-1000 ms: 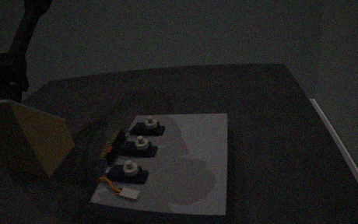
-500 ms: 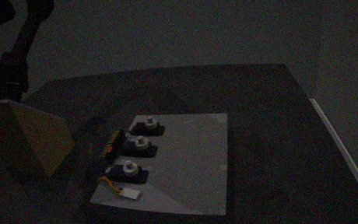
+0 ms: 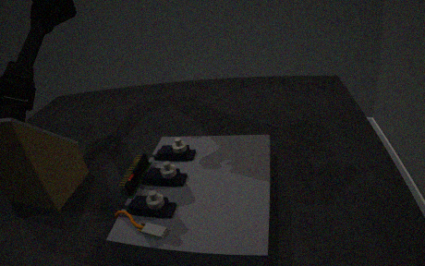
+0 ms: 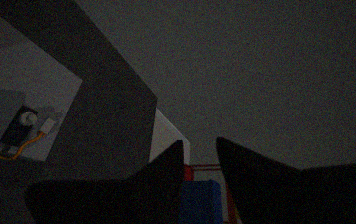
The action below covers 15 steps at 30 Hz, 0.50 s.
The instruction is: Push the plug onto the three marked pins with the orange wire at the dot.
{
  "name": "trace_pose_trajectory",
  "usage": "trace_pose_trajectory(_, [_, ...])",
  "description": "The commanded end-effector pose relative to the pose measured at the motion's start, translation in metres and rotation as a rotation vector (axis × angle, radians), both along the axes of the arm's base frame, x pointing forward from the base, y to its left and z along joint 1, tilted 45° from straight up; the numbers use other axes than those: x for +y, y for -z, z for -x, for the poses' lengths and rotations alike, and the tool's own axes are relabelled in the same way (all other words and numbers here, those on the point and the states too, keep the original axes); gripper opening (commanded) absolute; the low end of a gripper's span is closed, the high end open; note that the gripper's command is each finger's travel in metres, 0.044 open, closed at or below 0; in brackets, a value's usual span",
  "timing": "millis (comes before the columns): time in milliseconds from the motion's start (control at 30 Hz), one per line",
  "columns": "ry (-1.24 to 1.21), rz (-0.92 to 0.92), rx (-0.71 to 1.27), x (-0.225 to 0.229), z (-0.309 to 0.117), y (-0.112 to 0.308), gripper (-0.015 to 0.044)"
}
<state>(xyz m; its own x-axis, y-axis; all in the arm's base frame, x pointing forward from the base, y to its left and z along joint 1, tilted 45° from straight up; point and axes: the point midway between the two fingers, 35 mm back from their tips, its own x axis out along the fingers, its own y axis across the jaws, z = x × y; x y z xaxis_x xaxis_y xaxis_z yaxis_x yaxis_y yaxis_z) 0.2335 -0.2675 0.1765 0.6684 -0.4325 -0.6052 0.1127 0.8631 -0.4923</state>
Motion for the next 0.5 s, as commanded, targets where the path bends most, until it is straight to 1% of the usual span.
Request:
trace_pose_trajectory(0, [-0.013, 0.008, -0.065, 0.020, -0.020, -0.012, 0.0115])
trace_pose_trajectory(467, [-0.098, -0.027, -0.312, 0.097, -0.073, -0.057, 0.0115])
